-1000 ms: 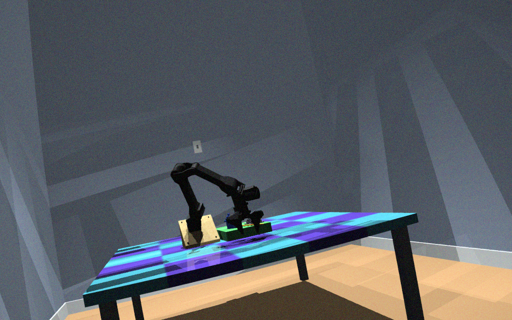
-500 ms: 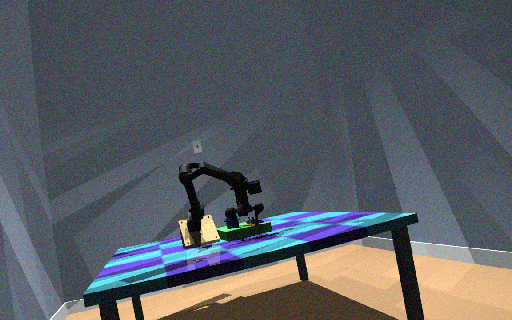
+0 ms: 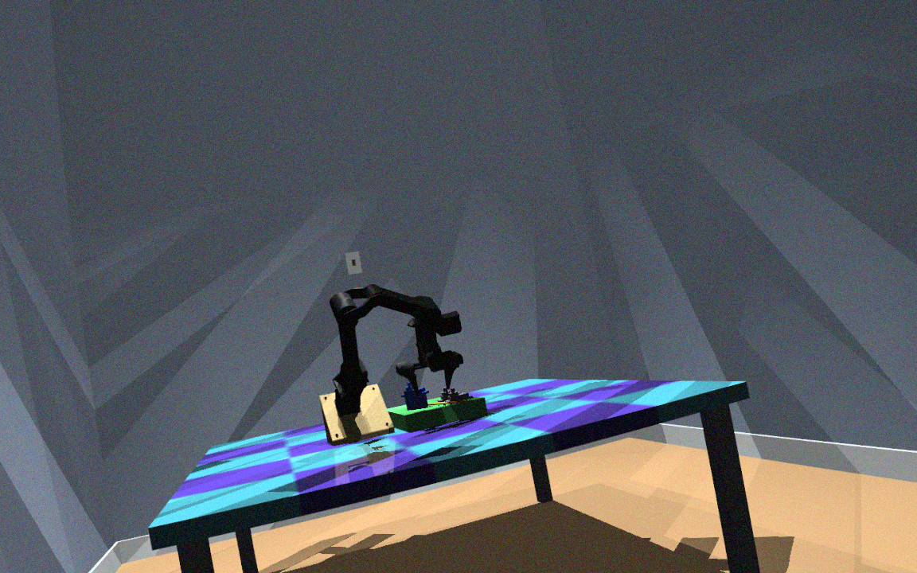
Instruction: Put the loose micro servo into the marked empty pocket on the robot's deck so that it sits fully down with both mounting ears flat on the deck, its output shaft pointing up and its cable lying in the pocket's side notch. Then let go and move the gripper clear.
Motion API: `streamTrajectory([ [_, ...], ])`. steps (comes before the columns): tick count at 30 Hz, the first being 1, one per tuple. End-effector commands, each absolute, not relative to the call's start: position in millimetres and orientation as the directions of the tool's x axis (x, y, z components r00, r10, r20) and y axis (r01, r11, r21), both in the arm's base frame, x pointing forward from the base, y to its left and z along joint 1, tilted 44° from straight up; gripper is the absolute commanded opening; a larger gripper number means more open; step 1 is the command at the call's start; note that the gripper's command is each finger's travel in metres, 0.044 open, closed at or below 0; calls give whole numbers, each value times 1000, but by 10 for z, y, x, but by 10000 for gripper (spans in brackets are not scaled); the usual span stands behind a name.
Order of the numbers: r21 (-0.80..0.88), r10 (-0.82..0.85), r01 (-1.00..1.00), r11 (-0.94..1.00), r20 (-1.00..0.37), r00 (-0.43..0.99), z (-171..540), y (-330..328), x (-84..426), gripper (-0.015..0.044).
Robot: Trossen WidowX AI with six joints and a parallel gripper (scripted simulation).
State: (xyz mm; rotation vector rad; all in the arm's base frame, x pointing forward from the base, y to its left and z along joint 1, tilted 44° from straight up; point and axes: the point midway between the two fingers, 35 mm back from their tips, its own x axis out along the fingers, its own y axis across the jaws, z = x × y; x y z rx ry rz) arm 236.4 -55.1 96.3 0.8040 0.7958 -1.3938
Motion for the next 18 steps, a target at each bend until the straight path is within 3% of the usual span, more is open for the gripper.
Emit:
streamTrajectory([
  [1, -64, -536, 992, 107, -844, 4, 935, -422, 2338, 440],
  [18, -410, -669, 790, 455, -743, -1, 903, 171, 2129, 440],
])
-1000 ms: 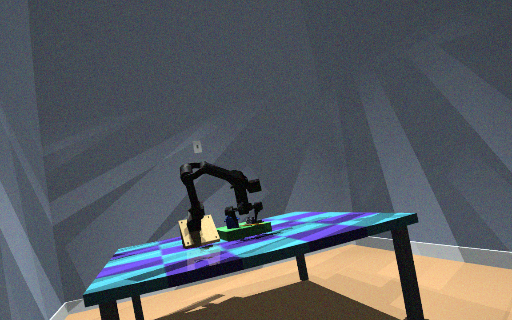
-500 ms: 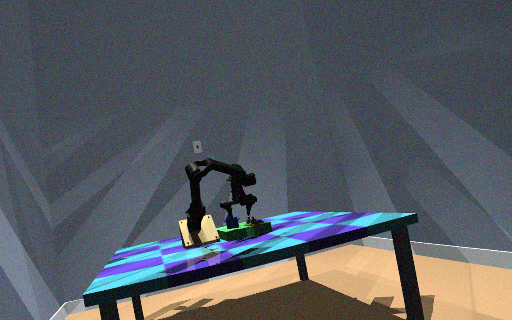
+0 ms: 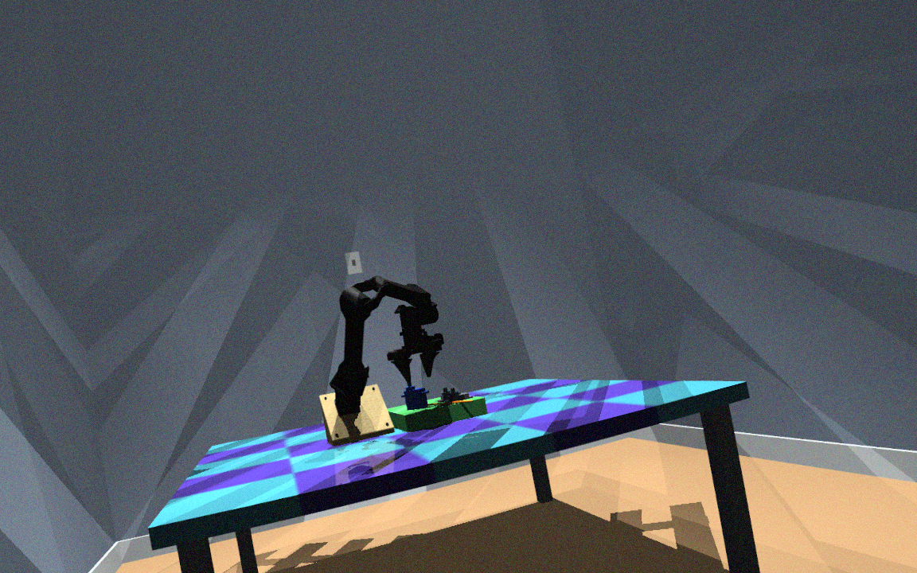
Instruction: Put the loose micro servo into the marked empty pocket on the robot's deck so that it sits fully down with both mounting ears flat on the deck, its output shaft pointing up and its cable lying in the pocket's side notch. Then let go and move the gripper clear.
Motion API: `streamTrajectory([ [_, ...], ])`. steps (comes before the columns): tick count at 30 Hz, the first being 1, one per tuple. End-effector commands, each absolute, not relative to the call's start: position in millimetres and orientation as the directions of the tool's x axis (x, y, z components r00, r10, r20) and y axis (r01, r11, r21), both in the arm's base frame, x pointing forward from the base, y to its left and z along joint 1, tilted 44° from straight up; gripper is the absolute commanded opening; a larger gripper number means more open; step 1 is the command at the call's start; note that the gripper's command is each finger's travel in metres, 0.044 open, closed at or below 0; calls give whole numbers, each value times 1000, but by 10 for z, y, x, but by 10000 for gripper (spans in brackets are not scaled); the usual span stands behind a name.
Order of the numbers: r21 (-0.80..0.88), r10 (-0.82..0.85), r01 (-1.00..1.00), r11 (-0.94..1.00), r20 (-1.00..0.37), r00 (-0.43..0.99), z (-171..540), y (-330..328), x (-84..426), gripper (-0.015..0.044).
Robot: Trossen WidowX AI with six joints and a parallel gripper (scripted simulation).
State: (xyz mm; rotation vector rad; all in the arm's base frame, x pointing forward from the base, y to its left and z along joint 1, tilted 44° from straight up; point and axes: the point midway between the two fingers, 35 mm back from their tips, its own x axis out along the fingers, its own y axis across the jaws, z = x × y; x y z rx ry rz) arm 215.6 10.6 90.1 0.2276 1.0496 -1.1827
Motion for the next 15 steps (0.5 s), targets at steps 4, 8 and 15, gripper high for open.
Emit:
streamTrajectory([
  [4, -456, -691, 745, 487, -723, 10, 910, 243, 2095, 440],
  [8, -456, -691, 745, 487, -723, 10, 885, 221, 2096, 440],
  [15, -456, -692, 745, 487, -722, 10, 725, 64, 2097, 440],
])
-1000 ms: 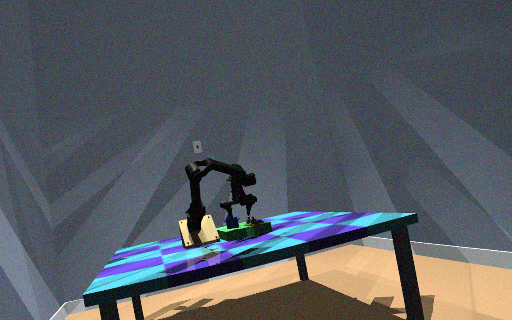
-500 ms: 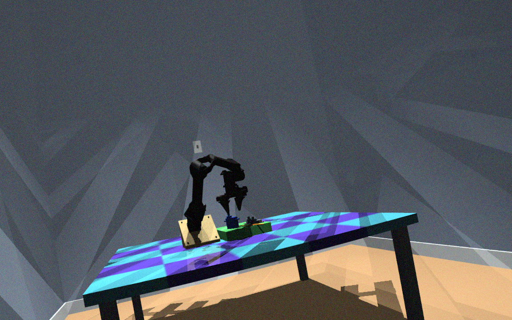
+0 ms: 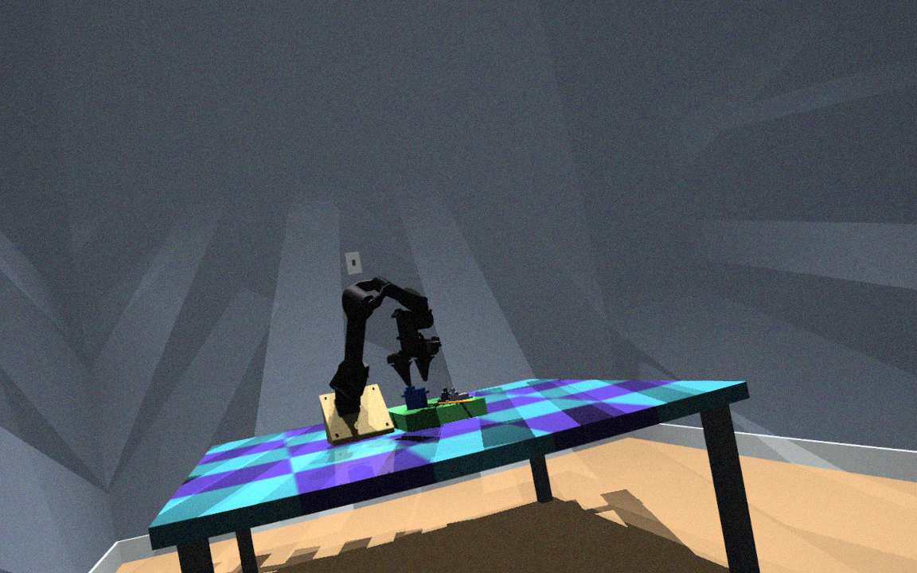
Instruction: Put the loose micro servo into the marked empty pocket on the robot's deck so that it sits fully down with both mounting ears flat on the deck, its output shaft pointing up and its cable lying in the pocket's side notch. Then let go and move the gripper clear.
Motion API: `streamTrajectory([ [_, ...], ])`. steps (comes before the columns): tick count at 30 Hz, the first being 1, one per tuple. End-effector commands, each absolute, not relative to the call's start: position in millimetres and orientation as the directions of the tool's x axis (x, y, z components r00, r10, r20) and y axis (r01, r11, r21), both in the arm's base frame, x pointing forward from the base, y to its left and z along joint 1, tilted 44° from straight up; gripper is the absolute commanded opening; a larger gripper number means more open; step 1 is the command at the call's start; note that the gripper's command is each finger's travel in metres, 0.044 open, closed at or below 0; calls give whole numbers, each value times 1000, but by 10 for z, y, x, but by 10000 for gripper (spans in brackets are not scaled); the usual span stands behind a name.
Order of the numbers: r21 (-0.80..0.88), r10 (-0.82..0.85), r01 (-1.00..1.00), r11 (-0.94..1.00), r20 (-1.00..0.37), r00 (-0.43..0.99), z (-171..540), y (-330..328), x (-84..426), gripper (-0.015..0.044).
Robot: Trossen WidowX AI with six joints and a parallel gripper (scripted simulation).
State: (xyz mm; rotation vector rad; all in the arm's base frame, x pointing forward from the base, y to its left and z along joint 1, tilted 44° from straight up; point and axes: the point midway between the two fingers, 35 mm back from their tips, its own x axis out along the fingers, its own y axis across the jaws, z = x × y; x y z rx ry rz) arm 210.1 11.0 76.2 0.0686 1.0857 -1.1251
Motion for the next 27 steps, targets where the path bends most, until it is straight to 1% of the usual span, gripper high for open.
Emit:
streamTrajectory([
  [1, -456, -692, 745, 487, -722, 10, 723, 62, 2098, 440],
  [17, -456, -692, 745, 487, -722, 10, 582, -76, 2100, 440],
  [27, -456, -692, 745, 487, -722, 10, 582, -76, 2100, 177],
])
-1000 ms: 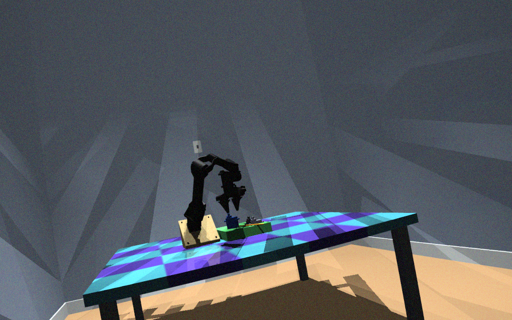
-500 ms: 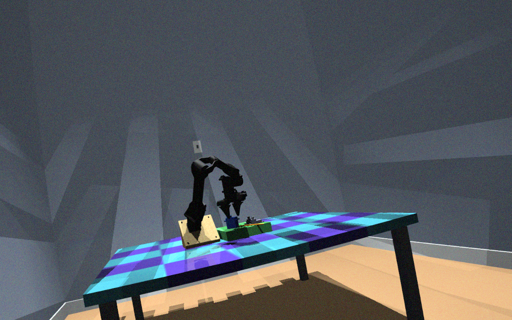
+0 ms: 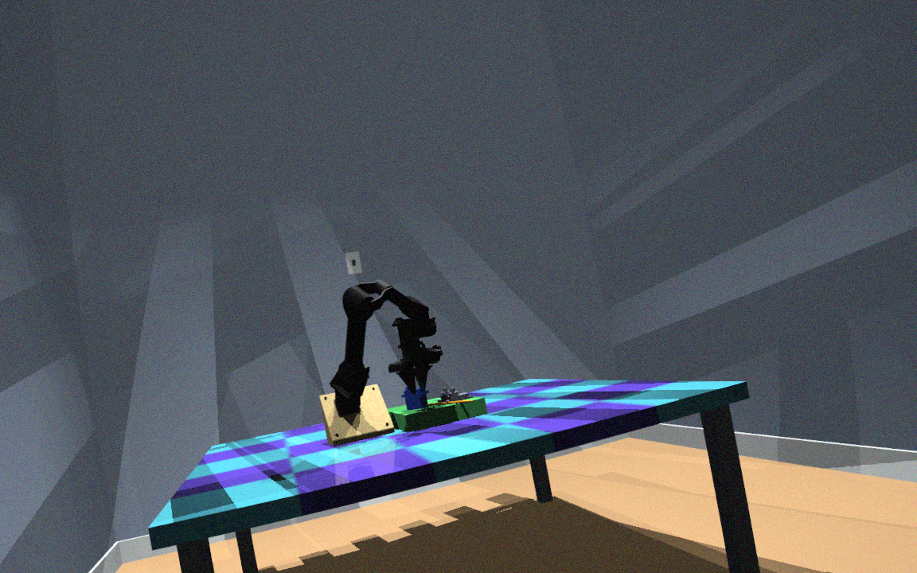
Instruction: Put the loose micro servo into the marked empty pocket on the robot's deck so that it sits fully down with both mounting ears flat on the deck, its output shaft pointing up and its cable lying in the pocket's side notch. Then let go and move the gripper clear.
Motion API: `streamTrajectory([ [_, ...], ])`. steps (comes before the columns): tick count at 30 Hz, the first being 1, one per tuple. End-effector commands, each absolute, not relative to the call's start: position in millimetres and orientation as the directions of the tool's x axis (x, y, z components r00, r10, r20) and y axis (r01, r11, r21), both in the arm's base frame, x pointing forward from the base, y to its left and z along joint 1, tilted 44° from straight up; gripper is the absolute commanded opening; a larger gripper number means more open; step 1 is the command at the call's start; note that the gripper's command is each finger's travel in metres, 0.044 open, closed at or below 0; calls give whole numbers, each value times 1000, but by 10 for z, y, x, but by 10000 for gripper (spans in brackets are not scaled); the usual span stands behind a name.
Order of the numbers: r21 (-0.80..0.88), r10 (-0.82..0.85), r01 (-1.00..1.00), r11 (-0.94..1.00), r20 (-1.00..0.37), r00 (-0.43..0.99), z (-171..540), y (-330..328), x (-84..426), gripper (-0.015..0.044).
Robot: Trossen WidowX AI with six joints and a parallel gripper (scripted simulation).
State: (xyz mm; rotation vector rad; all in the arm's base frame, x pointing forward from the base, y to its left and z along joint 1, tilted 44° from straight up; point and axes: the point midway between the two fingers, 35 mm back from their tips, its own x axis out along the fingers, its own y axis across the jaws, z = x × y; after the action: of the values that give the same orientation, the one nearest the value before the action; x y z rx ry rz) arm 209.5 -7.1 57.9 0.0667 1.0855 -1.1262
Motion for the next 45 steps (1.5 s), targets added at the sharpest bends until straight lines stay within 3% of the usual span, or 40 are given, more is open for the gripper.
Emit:
streamTrajectory([
  [1, -456, -692, 745, 487, -722, 10, 582, -76, 2100, 151],
  [7, -456, -692, 745, 487, -722, 10, 582, -76, 2100, 92],
  [11, -456, -692, 745, 487, -722, 10, 636, -21, 2102, 0],
  [26, -456, -692, 745, 487, -722, 10, 826, 104, 2110, 0],
  [45, -454, -690, 745, 488, -724, 11, 486, 464, 2254, 0],
])
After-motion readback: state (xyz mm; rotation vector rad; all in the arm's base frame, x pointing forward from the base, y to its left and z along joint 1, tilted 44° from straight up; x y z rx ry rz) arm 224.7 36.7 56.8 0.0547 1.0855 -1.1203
